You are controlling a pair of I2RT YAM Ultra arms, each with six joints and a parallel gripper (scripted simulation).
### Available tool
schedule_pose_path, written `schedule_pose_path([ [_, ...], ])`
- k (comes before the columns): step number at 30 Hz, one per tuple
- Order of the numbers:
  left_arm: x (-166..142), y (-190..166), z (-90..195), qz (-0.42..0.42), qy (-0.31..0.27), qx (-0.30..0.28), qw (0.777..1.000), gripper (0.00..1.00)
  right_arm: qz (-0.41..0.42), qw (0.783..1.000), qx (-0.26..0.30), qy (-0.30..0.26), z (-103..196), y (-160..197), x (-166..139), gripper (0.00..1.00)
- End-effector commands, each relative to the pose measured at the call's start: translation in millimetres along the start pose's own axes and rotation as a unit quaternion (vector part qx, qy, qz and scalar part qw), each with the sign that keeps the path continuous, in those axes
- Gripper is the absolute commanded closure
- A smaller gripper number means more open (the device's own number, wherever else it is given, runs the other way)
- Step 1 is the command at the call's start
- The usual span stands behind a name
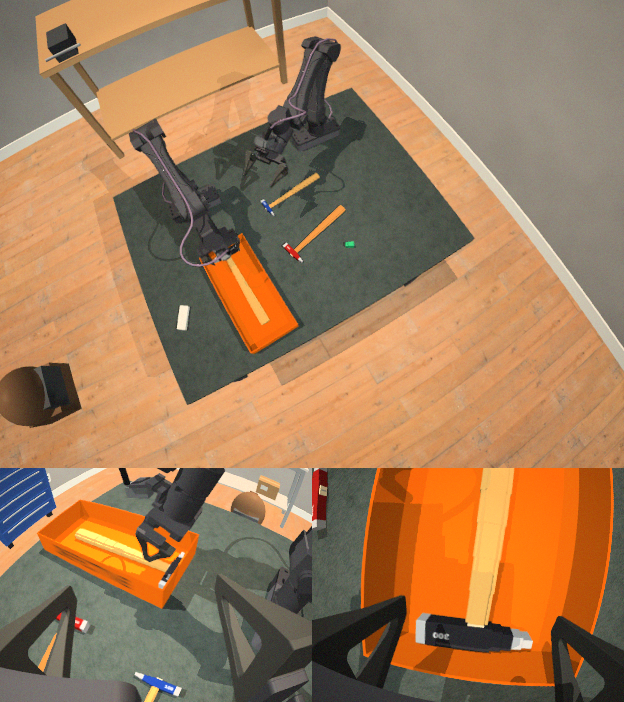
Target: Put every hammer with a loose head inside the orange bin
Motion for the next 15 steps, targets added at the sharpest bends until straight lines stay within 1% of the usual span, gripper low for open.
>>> schedule_pose_path([
  [1, 7, 0, -2, 0.001, -0.011, 0.003, 1.0, 0.0, -0.001, 1.0, 0.001, 0.016, 1, 0, -5, 0.0],
  [6, 9, 1, -2, 0.002, -0.015, 0.007, 1.0, 0.0, -0.007, 1.0, -0.007, 0.021, 2, -3, -9, 0.0],
  [10, -9, 12, -12, 0.005, 0.041, 0.022, 0.999, 0.0, -0.016, 1.0, -0.02, 0.011, 11, -5, -20, 0.0],
  [12, -22, 25, -25, 0.008, 0.087, 0.04, 0.995, 0.0, -0.021, 0.999, -0.026, -0.002, 20, -6, -27, 0.0],
  [14, -22, 25, -25, 0.008, 0.087, 0.04, 0.995, 0.0, -0.021, 0.999, -0.026, -0.002, 20, -6, -27, 0.0],
  [15, -26, 32, -31, 0.01, 0.105, 0.047, 0.993, 0.0, -0.023, 0.999, -0.029, -0.008, 23, -7, -30, 0.0],
])
Point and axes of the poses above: on each arm, the point where the finger pads meet when closed, its own z axis back along the fingers, its own y axis across the jaws, x = y × z, the point moved 1 cm from there along z, back along the fingers
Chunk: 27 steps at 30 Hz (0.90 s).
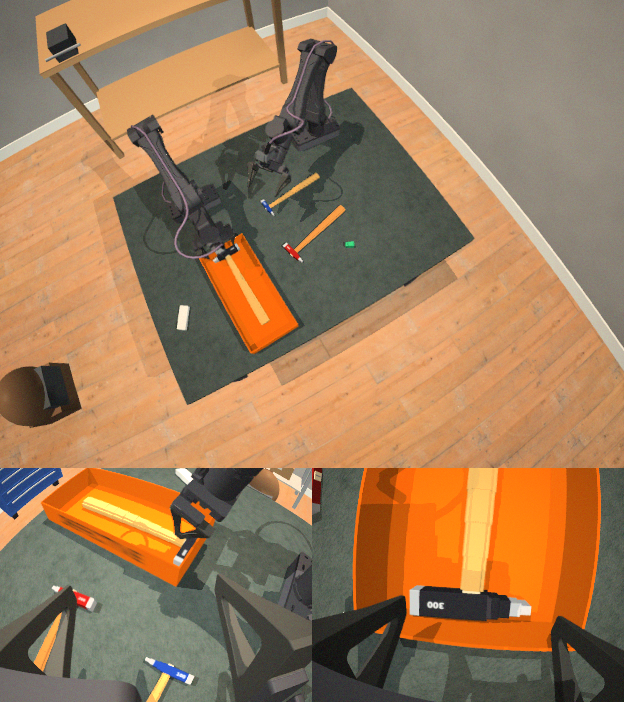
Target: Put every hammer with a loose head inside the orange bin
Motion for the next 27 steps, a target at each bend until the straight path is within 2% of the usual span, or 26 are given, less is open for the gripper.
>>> schedule_pose_path([
  [1, -1, 18, -20, 0.008, 0.048, 0.026, 0.998, 0.0, -0.009, 1.0, -0.011, -0.019, 15, -2, -6, 0.0],
  [7, -17, 69, -68, 0.032, 0.141, 0.078, 0.986, 0.0, -0.017, 0.998, -0.02, -0.054, 34, -4, -18, 0.0],
  [14, -41, 121, -104, 0.061, 0.215, 0.119, 0.967, 0.0, -0.019, 0.996, -0.02, -0.082, 45, -4, -21, 0.0],
  [22, -51, 145, -119, 0.075, 0.237, 0.133, 0.959, 0.0, -0.018, 0.996, -0.018, -0.087, 47, -3, -20, 0.0],
  [27, -43, 149, -122, 0.076, 0.225, 0.136, 0.962, 0.0, -0.018, 0.996, -0.017, -0.089, 47, -3, -19, 0.0],
])
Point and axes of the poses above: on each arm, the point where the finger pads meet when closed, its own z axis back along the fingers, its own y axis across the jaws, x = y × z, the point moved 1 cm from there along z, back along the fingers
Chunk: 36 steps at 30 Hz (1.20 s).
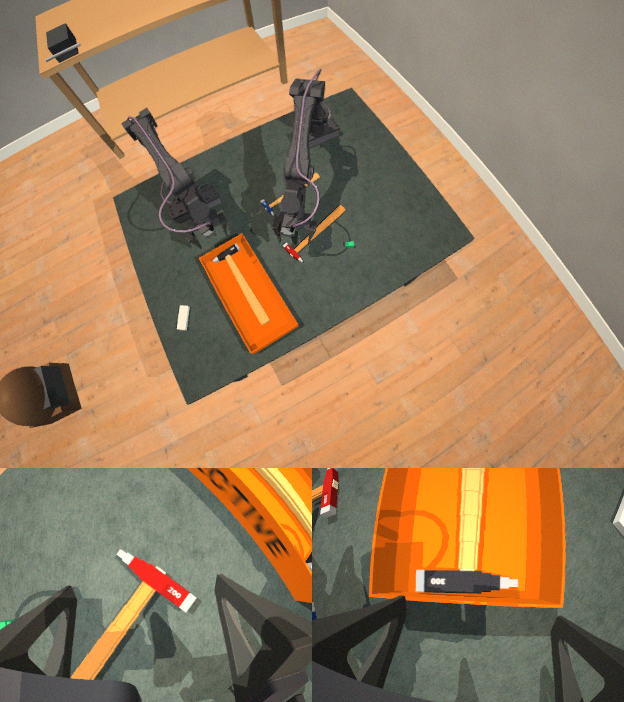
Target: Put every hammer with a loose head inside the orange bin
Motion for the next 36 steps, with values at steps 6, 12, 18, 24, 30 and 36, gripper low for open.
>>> schedule_pose_path([
  [6, 19, 0, 9, 0.003, -0.019, 0.0, 1.0, 0.0, -0.001, 1.0, 0.0, -0.009, 4, 1, 0, 0.0],
  [12, 19, 0, 9, 0.003, -0.019, 0.0, 1.0, 0.0, 0.012, 0.998, -0.003, -0.061, 19, -3, 29, 0.0],
  [18, 19, -6, 13, -0.005, -0.027, -0.008, 1.0, 0.0, 0.006, 0.978, 0.01, -0.21, 78, -8, 107, 0.0],
  [24, 8, -15, 19, -0.018, -0.028, -0.019, 0.999, 0.0, 0.004, 0.951, 0.012, -0.308, 116, -13, 161, 0.0],
  [30, -33, -50, 51, -0.056, -0.027, -0.052, 0.997, 0.0, -0.004, 0.899, 0.01, -0.437, 176, -24, 231, 0.0],
  [36, -83, -84, 87, -0.088, -0.018, -0.077, 0.993, 0.0, -0.012, 0.863, 0.007, -0.506, 209, -32, 274, 0.0],
])
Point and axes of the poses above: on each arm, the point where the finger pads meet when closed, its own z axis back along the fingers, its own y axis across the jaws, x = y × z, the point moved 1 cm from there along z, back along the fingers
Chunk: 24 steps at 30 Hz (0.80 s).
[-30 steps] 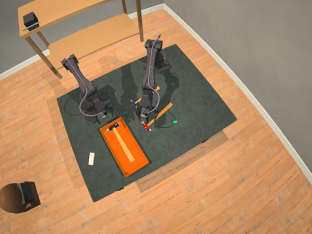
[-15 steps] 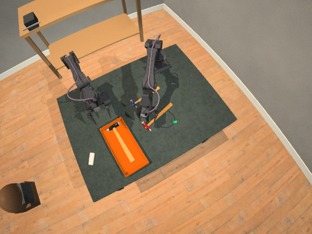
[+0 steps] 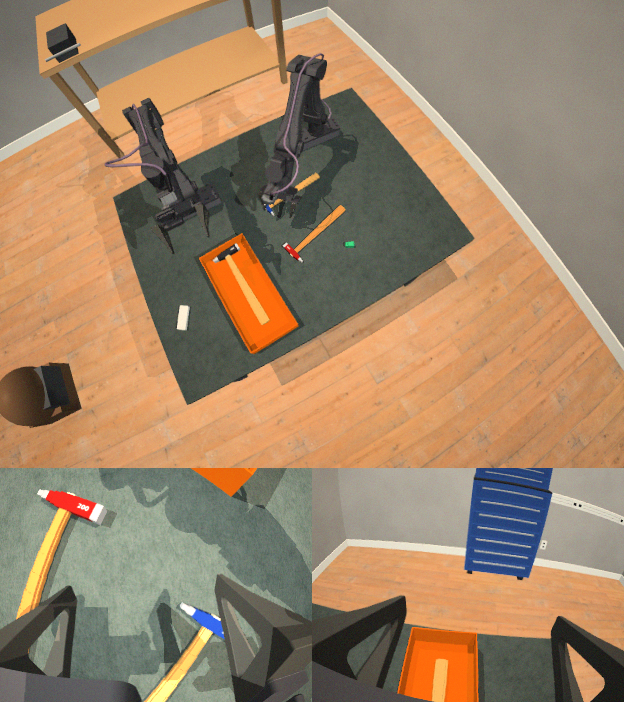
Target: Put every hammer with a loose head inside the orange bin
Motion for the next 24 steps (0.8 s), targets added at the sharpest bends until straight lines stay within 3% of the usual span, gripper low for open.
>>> schedule_pose_path([
  [1, -1, -23, 24, -0.015, -0.031, -0.015, 0.999, 0.0, -0.002, 0.997, 0.006, -0.072, -20, -1, 48, 0.0],
  [12, -31, -56, 43, -0.047, -0.022, -0.041, 0.998, 0.0, -0.004, 0.997, 0.001, -0.074, -28, -5, 54, 0.0],
  [24, -26, -58, 45, -0.051, -0.028, -0.046, 0.997, 0.0, -0.002, 0.997, 0.002, -0.073, -27, -3, 51, 0.0],
])
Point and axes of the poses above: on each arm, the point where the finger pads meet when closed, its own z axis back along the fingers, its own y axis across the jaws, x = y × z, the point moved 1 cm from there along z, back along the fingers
